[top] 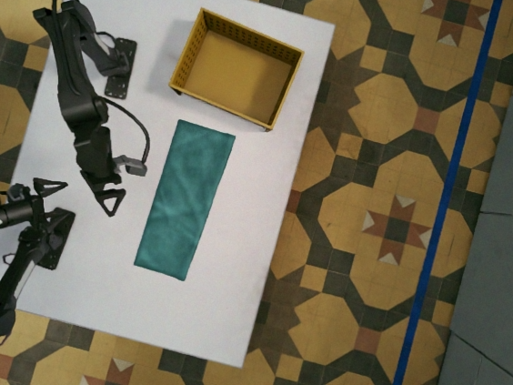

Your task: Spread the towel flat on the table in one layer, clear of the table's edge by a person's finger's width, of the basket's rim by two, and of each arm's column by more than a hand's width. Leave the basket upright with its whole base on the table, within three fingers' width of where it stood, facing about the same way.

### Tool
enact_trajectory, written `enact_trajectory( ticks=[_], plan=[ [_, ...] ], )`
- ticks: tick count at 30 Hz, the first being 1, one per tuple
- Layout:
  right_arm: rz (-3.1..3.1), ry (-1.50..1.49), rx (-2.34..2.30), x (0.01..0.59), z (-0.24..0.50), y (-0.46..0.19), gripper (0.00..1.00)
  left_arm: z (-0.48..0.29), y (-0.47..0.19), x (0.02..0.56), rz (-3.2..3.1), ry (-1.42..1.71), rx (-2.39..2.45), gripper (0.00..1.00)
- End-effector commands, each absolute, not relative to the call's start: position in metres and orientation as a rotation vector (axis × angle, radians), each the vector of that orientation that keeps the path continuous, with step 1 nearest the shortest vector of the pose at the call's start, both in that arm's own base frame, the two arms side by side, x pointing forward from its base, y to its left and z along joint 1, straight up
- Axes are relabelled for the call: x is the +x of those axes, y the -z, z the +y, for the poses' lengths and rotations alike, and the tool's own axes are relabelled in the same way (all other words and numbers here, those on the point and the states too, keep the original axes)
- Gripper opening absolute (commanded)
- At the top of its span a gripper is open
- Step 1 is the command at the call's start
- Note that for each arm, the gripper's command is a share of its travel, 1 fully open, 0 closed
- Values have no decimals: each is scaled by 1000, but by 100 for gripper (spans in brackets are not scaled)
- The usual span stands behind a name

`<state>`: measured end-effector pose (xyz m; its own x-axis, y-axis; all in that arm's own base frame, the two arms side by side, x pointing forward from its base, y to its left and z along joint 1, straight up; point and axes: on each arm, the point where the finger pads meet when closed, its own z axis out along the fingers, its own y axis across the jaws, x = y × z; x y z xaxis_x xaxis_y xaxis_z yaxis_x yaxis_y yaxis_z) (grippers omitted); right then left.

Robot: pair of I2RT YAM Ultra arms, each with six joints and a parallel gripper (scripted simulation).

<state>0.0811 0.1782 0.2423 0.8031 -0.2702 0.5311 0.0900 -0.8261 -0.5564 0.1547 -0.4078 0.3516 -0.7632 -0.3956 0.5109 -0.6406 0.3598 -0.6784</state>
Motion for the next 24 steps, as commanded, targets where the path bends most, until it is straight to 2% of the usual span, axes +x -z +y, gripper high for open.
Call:
enact_trajectory(
  ticks=[1,17,20,24],
  plan=[
    [136,824,-2405,81,179,-244,100,-407,-357,154,-2358,-1377,917,100],
    [136,824,-2405,81,179,-244,100,-407,-357,154,-2358,-1377,917,100],
    [136,824,-2405,81,179,-244,100,-391,-369,164,-2548,-1611,645,100],
    [136,824,-2405,81,179,-244,100,-388,-374,158,-2653,-1699,462,100]
  ],
)
